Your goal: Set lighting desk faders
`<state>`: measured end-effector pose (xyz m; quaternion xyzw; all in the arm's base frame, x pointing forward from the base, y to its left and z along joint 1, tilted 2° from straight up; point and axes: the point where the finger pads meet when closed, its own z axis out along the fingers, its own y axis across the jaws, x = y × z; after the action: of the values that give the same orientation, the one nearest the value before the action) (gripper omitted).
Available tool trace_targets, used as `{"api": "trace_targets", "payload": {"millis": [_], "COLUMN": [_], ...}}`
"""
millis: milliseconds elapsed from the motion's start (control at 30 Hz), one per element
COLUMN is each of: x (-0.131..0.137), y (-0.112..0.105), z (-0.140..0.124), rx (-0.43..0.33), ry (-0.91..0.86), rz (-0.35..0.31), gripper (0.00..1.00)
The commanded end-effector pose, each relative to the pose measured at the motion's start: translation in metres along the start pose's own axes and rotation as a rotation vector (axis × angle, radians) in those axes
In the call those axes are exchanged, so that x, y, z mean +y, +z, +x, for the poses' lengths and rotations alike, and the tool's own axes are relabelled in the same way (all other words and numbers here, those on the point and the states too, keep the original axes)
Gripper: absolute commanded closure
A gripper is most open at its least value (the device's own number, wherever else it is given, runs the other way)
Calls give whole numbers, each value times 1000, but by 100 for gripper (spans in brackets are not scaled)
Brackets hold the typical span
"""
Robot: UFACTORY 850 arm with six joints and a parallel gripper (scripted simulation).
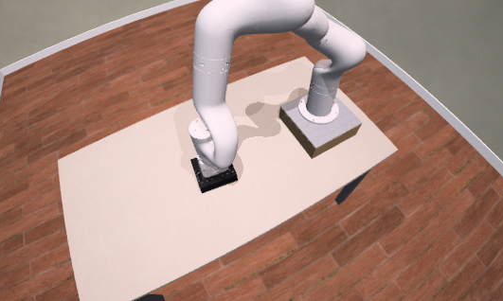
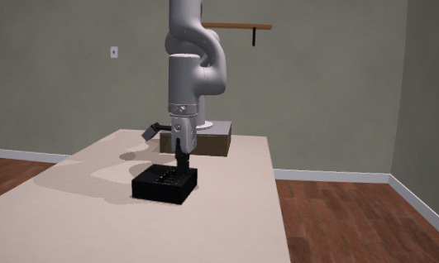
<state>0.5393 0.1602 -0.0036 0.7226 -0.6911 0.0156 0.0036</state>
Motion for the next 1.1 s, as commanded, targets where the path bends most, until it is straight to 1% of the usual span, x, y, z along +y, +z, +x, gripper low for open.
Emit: {"api": "trace_targets", "payload": {"millis": [0,1067], "x": [-1,-1], "y": [-1,-1], "z": [0,13], "rx": [-1,0], "ry": [0,0], "rz": [2,2], "gripper": [100,100]}}
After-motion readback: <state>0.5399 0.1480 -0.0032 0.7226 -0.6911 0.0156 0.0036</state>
